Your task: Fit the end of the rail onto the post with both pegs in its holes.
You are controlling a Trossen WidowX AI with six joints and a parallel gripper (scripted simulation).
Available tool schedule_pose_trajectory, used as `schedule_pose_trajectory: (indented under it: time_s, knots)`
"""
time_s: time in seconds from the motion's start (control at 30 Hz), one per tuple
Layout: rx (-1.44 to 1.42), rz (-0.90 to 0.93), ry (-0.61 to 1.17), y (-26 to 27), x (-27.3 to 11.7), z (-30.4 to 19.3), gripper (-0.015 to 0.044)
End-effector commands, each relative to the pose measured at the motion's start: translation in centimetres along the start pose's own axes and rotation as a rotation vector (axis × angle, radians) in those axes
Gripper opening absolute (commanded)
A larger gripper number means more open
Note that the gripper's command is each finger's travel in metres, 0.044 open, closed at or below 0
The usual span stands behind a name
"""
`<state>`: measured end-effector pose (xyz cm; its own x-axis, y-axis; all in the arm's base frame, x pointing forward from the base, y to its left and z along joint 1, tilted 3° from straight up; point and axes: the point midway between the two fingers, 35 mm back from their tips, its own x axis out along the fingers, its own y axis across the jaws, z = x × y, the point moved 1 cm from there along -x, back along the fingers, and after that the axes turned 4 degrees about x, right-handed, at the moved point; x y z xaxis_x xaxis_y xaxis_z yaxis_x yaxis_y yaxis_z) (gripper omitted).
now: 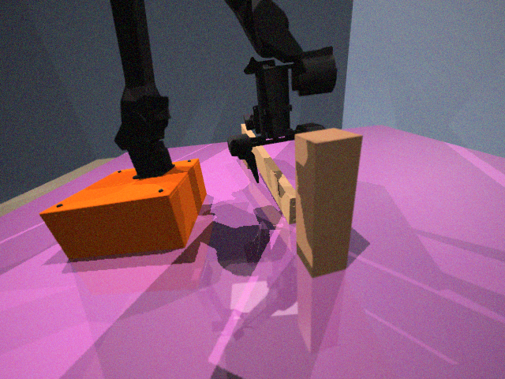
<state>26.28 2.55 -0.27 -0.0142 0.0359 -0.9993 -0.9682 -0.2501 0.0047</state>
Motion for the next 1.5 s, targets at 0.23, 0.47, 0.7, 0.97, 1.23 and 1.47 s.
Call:
schedule_pose_trajectory:
  time_s: [0.23,0.47,0.7,0.97,1.23,1.47]
  knots:
    - [-0.003,0.011,0.003,0.4,2.0,0.0,0.044]
    - [-0.003,0.011,0.003,0.6,2.8,0.0,0.044]
    - [-0.003,0.011,0.003,0.6,2.8,0.0,0.0256]
    - [-0.003,0.011,0.003,0.6,2.8,0.0,0.0066]
    - [-0.003,0.011,0.003,0.6,2.8,0.0,0.0]
    - [-0.003,0.011,0.003,0.6,2.8,0.0,0.0]
